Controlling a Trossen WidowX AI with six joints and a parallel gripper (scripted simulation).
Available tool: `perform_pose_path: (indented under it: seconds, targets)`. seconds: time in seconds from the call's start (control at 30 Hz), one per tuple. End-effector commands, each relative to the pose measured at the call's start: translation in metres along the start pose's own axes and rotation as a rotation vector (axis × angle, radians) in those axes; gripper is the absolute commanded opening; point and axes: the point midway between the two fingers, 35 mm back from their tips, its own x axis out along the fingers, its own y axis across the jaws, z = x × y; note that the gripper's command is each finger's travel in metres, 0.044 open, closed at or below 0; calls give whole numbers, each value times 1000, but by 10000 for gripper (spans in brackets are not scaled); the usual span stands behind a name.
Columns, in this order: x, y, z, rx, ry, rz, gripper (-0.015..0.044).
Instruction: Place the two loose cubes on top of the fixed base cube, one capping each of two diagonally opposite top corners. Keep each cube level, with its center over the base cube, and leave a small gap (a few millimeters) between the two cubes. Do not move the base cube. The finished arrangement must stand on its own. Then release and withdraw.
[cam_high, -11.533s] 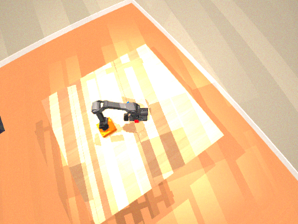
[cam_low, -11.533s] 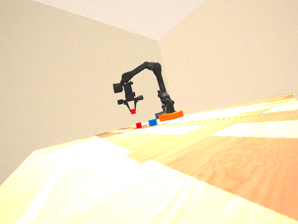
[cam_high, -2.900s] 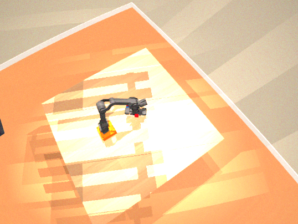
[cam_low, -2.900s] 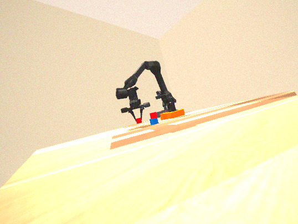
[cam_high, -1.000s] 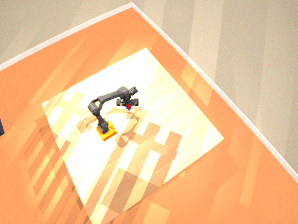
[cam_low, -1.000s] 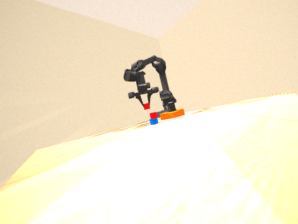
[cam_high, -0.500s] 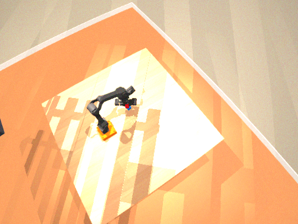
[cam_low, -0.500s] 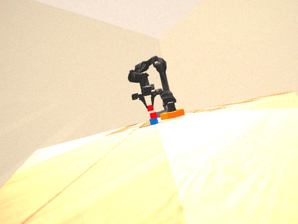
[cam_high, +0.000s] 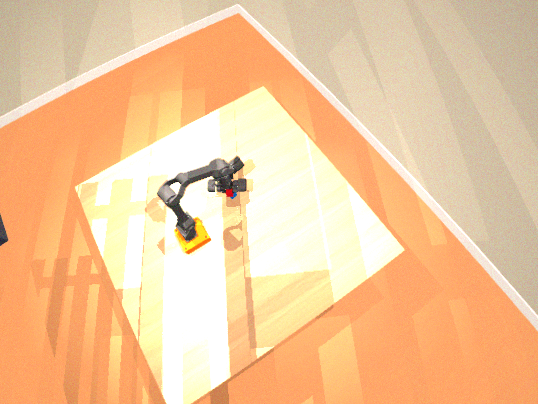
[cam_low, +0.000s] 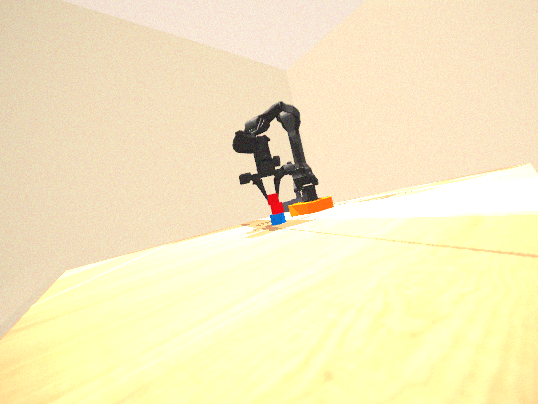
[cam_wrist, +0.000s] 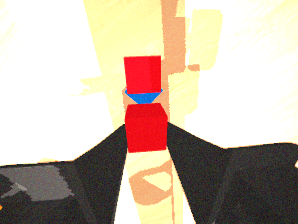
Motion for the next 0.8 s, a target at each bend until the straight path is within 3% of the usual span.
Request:
perform_pose_path:
  seconds: [0.0,0.37,0.77]
  targets:
    - [4,-1,0,4,2,-2,105]
    - [29,-2,1,4,2,-2,105]
    - [31,-2,1,4,2,-2,105]
